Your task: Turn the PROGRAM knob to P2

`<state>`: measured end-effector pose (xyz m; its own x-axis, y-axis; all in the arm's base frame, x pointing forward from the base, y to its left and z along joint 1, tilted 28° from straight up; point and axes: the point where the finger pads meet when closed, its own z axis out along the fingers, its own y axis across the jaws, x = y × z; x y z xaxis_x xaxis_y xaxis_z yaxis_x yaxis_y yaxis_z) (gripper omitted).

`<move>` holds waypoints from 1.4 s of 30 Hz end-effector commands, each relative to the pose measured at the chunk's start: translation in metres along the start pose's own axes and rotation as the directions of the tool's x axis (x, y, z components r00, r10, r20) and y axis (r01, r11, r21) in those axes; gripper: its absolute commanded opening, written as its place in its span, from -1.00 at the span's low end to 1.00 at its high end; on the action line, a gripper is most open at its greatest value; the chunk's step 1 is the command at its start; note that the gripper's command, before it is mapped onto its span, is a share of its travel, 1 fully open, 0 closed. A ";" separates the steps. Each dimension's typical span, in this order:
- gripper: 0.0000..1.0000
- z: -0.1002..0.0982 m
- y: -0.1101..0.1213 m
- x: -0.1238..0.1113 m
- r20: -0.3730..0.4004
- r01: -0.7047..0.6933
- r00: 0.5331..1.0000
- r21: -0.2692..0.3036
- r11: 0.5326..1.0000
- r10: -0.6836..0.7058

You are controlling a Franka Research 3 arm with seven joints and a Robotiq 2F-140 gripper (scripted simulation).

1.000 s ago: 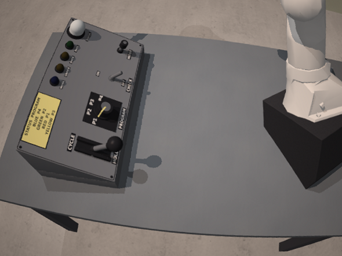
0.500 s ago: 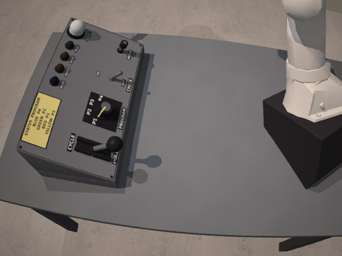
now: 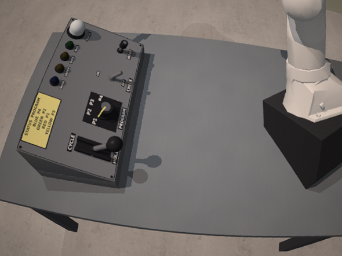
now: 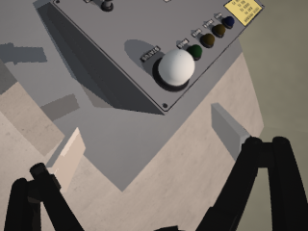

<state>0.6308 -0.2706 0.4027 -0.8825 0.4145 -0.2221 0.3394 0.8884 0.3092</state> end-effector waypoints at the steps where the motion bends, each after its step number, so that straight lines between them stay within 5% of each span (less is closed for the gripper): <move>1: 1.00 -0.012 0.005 0.009 -0.002 -0.002 1.000 0.002 1.000 0.002; 27: 1.00 -0.123 0.057 0.095 -0.002 -0.002 1.000 0.002 1.000 0.002; 42: 1.00 -0.125 0.063 0.106 -0.016 0.028 1.000 0.022 0.999 -0.027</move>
<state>0.5190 -0.1996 0.5216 -0.8862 0.4035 -0.2277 0.3303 0.8948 0.3005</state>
